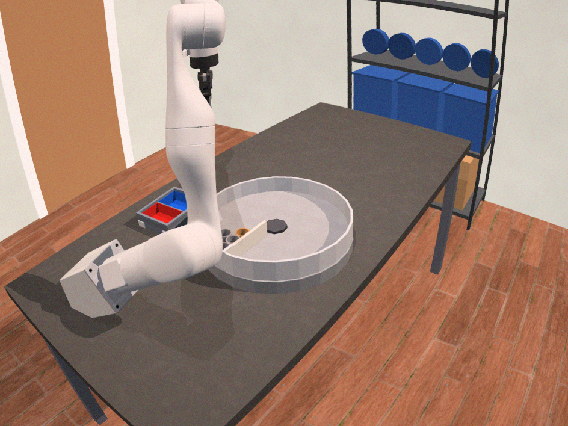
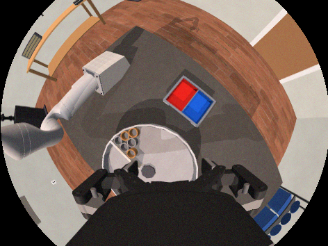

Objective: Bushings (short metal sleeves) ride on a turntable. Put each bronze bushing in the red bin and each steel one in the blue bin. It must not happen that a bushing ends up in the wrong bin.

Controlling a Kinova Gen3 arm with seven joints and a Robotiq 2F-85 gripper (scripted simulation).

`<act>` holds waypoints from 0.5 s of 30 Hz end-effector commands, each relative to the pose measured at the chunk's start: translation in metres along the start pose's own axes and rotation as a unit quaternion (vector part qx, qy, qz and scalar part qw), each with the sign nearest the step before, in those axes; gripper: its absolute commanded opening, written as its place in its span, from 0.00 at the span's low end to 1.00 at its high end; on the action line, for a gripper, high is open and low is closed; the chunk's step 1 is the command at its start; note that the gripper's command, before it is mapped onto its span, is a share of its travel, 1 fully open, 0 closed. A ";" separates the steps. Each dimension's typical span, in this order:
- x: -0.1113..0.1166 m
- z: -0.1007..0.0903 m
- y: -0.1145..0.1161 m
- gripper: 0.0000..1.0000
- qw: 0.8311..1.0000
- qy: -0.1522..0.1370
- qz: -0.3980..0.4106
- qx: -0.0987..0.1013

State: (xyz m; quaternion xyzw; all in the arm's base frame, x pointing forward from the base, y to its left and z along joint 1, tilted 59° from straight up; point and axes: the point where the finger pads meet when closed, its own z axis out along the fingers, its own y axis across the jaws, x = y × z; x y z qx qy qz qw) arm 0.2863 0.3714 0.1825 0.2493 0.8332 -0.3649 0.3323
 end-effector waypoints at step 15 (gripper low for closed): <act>0.000 -0.001 0.000 1.00 1.000 0.000 0.000 -0.001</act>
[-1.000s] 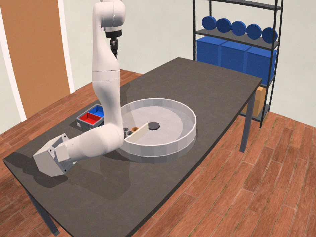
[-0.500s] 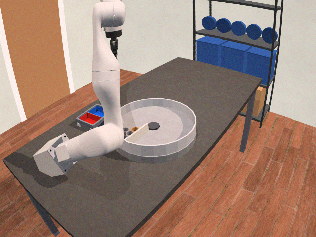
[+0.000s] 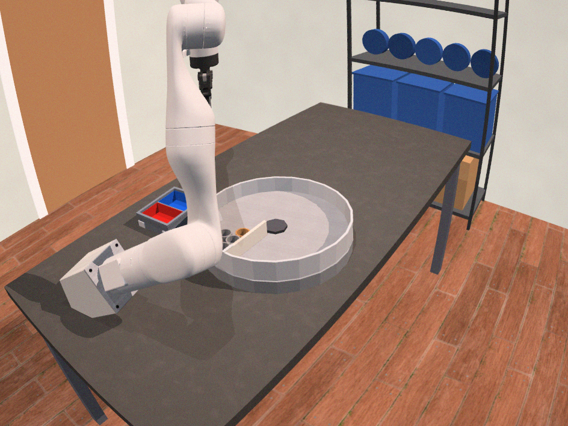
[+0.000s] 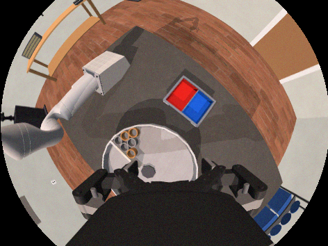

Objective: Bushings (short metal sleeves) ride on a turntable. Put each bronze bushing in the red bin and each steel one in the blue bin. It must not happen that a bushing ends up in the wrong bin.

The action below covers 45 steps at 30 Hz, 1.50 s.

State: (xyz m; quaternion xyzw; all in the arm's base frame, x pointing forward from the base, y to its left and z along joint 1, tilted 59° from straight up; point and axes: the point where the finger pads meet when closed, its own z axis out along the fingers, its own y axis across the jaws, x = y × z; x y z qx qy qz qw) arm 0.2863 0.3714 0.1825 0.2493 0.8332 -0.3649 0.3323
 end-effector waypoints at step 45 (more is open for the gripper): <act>-0.054 0.211 -0.127 0.19 1.000 0.000 0.000 0.000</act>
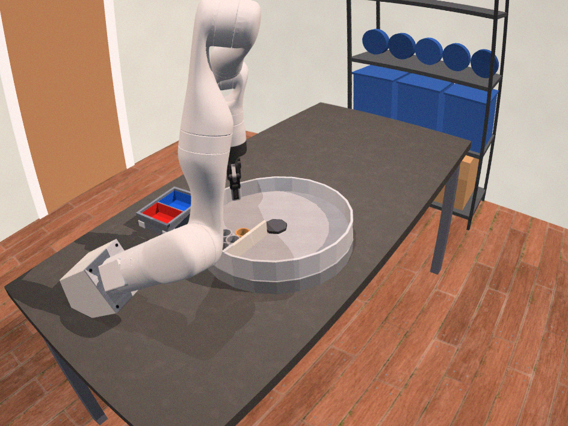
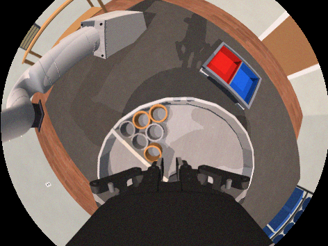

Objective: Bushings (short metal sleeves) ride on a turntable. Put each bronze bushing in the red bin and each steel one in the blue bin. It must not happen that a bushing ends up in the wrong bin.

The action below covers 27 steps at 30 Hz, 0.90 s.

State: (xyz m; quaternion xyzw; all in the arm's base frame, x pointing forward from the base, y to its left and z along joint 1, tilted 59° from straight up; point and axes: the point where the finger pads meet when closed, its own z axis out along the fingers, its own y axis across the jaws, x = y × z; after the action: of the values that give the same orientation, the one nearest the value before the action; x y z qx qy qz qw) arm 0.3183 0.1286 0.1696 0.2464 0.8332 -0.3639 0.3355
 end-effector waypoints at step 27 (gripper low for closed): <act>-0.007 0.034 -0.023 0.18 1.000 0.003 0.001 0.002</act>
State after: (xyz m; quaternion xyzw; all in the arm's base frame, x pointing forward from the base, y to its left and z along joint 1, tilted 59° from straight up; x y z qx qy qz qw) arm 0.3208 0.0870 0.1679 0.2491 0.8329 -0.3655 0.3327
